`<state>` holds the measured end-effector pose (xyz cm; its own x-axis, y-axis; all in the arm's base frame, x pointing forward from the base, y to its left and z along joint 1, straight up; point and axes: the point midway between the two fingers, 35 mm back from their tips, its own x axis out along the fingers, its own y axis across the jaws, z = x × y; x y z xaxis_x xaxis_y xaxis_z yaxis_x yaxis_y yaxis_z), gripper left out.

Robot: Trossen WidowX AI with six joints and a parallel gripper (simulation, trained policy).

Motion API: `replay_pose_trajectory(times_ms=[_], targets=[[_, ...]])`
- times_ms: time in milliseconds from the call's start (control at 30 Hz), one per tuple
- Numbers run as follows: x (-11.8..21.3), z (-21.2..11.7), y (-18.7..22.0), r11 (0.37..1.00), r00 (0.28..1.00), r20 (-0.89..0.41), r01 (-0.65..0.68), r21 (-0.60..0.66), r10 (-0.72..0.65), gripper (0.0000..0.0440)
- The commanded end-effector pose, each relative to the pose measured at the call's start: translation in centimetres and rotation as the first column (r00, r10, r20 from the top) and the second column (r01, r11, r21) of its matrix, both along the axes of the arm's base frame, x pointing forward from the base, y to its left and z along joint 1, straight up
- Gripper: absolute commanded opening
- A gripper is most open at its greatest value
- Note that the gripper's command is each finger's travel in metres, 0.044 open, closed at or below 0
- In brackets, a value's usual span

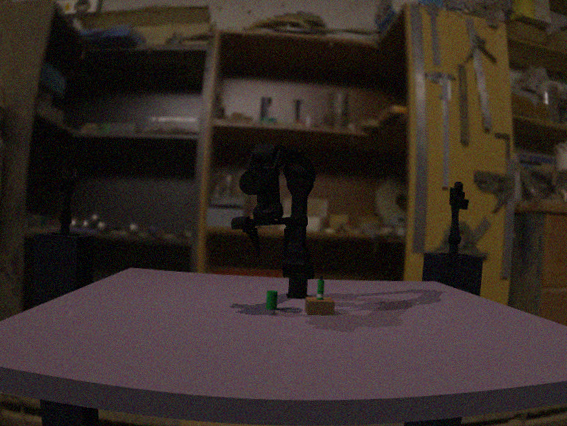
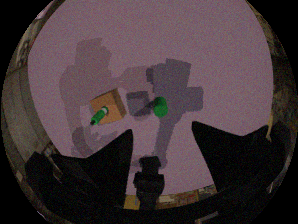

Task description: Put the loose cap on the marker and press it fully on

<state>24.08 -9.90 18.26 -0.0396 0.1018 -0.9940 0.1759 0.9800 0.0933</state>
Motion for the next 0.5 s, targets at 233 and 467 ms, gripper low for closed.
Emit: replay_pose_trajectory(times_ms=[233,467], targets=[[-0.9,-2.5,0.0,0.999,0.995,-0.097,-0.028,0.019,0.030,0.0303],[-1.3,-4.1,0.2,0.998,0.989,-0.135,-0.053,0.034,0.058,0.0299]])
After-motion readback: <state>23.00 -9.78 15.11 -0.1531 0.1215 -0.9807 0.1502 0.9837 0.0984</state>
